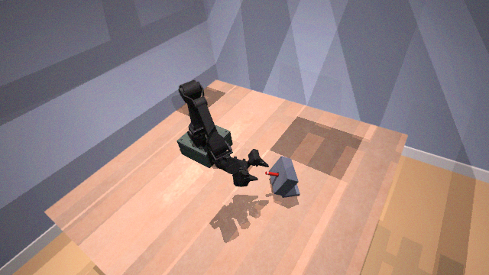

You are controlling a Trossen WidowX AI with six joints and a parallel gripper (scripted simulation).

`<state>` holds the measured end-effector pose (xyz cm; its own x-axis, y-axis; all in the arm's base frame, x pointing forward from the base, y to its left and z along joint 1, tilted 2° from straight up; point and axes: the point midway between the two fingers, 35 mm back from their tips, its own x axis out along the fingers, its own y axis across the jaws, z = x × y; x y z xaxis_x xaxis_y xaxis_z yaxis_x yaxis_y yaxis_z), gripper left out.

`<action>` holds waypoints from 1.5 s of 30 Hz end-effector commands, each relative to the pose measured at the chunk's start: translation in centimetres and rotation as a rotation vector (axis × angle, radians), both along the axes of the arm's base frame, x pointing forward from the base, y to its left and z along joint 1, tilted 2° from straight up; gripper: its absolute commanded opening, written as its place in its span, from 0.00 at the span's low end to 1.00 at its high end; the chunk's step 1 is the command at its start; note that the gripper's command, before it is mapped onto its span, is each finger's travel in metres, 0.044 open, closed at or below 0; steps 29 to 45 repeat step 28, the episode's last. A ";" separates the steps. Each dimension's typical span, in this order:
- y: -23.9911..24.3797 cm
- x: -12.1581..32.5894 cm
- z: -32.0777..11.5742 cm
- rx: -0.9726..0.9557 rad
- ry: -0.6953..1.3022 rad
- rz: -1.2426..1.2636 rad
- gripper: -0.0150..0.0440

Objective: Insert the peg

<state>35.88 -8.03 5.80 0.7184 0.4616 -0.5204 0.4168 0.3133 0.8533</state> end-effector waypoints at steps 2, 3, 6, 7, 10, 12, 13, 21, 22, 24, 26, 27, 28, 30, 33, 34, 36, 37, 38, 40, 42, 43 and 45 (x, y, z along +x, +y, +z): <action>-0.5 -0.7 0.6 -0.001 -0.007 0.003 1.00; -0.6 -0.9 0.7 -0.001 -0.007 0.003 1.00; -0.8 -1.2 0.9 -0.001 -0.008 0.002 1.00; -0.9 -1.3 1.0 -0.001 -0.008 0.002 1.00; -1.2 -1.7 1.2 0.000 -0.009 0.001 1.00; -1.3 -2.0 1.3 0.000 -0.010 0.000 1.00; -1.4 -2.1 1.4 0.000 -0.010 0.000 1.00; -1.9 -2.8 1.7 0.001 -0.011 -0.001 1.00; -2.0 -2.9 1.8 0.001 -0.011 -0.001 1.00; -2.1 -3.2 1.9 0.001 -0.012 -0.002 1.00; -2.3 -3.4 2.1 0.001 -0.012 -0.002 1.00; -2.3 -3.5 2.1 0.001 -0.012 -0.002 1.00; -2.4 -3.5 2.2 0.001 -0.012 -0.002 1.00; -2.4 -3.5 2.2 0.001 -0.012 -0.002 1.00; -2.4 -3.5 2.2 0.001 -0.012 -0.002 1.00; -2.4 -3.5 2.2 0.001 -0.012 -0.002 1.00; -2.4 -3.5 2.2 0.001 -0.012 -0.002 1.00; -2.4 -3.5 2.2 0.001 -0.012 -0.002 1.00; -2.4 -3.5 2.2 0.001 -0.012 -0.002 1.00; -2.4 -3.5 2.2 0.001 -0.012 -0.002 1.00; -2.4 -3.5 2.2 0.001 -0.012 -0.002 1.00; -2.4 -3.5 2.2 0.001 -0.012 -0.002 1.00; -2.4 -3.5 2.2 0.001 -0.012 -0.002 1.00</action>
